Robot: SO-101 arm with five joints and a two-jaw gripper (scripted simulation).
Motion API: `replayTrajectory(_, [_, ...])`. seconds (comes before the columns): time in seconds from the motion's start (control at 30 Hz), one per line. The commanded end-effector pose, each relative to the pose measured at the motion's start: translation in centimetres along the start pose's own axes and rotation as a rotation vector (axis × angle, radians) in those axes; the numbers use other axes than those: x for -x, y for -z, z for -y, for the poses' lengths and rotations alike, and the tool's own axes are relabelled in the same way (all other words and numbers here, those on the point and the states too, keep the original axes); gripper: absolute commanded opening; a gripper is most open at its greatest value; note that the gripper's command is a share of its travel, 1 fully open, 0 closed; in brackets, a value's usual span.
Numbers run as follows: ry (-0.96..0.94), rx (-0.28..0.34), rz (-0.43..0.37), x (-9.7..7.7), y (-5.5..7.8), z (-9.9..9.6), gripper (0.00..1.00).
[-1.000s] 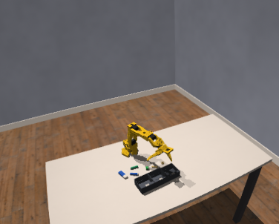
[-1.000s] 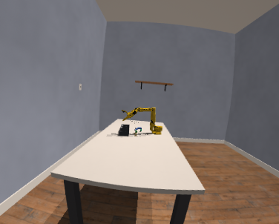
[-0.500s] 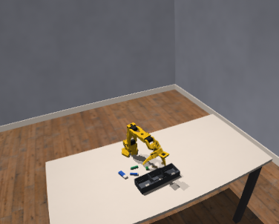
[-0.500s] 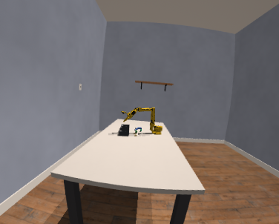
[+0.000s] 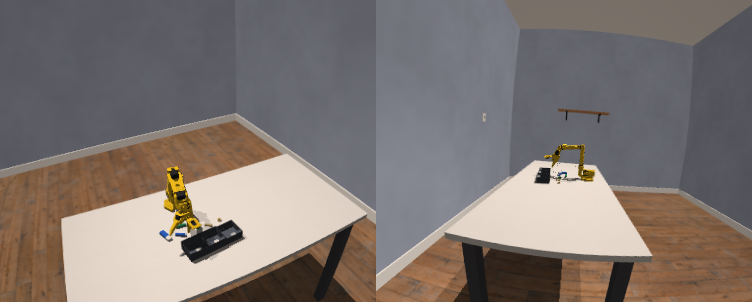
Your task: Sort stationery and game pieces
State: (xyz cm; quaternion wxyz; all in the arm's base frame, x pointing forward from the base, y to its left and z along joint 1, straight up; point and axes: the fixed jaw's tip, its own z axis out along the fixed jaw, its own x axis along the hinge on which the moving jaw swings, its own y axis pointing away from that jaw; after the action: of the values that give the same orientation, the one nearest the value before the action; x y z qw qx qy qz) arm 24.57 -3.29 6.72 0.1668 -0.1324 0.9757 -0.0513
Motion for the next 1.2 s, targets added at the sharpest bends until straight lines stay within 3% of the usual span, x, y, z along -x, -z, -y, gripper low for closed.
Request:
replayTrajectory(0.0, [0.037, -0.006, -0.086, -3.0, 1.3, 2.8, 0.45])
replayTrajectory(0.03, [0.041, 0.005, -0.116, -3.8, 1.3, 3.1, 0.43])
replayTrajectory(0.1, [0.041, 0.005, -0.116, -3.8, 1.3, 3.1, 0.43])
replayTrajectory(0.3, [0.056, 0.073, -0.233, -7.6, 1.9, 4.1, 0.32])
replayTrajectory(0.43, [0.06, 0.101, -0.264, -8.7, 2.2, 4.3, 0.28])
replayTrajectory(1.17, [0.06, 0.108, -0.272, -9.0, 2.2, 4.3, 0.27])
